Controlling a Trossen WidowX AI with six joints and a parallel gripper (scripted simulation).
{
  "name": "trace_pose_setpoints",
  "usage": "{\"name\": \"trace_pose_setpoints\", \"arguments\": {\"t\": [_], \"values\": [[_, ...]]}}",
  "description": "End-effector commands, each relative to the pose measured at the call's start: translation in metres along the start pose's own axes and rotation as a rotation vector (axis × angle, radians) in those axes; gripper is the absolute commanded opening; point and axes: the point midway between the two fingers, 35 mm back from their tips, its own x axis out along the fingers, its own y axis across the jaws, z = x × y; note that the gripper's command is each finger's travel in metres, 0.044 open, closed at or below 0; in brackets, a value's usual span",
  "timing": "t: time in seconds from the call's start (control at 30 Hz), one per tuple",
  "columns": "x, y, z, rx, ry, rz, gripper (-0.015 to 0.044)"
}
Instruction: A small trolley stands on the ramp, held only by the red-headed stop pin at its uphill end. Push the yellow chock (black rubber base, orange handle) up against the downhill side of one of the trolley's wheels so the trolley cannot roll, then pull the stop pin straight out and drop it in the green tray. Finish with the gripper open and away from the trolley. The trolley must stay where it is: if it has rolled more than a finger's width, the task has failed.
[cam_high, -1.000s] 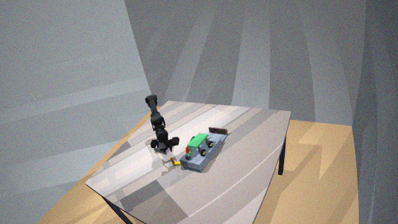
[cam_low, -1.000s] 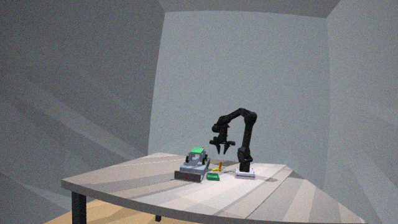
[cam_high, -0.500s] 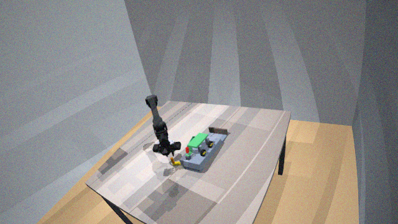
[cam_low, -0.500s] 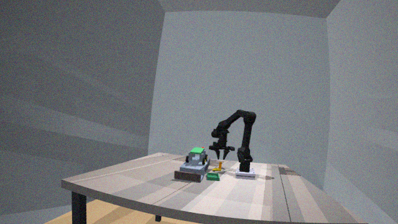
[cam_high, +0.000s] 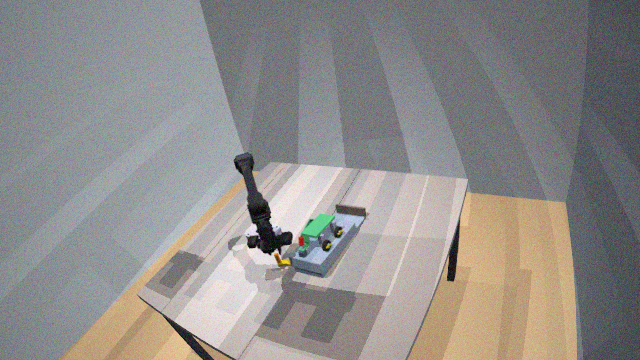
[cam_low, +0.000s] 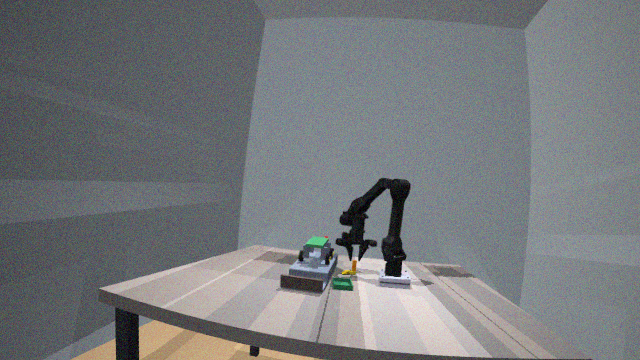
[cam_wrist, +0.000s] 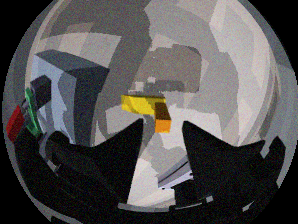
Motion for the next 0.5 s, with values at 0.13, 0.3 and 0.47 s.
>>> {"name": "trace_pose_setpoints", "arguments": {"t": [0.13, 0.3, 0.47], "values": [[0.011, 0.001, -0.001, 0.004, 0.006, 0.003, 0.0190], [0.014, 0.001, -0.001, 0.004, 0.006, 0.003, 0.0190], [0.022, 0.001, -0.001, 0.004, 0.006, 0.003, 0.0190]]}}
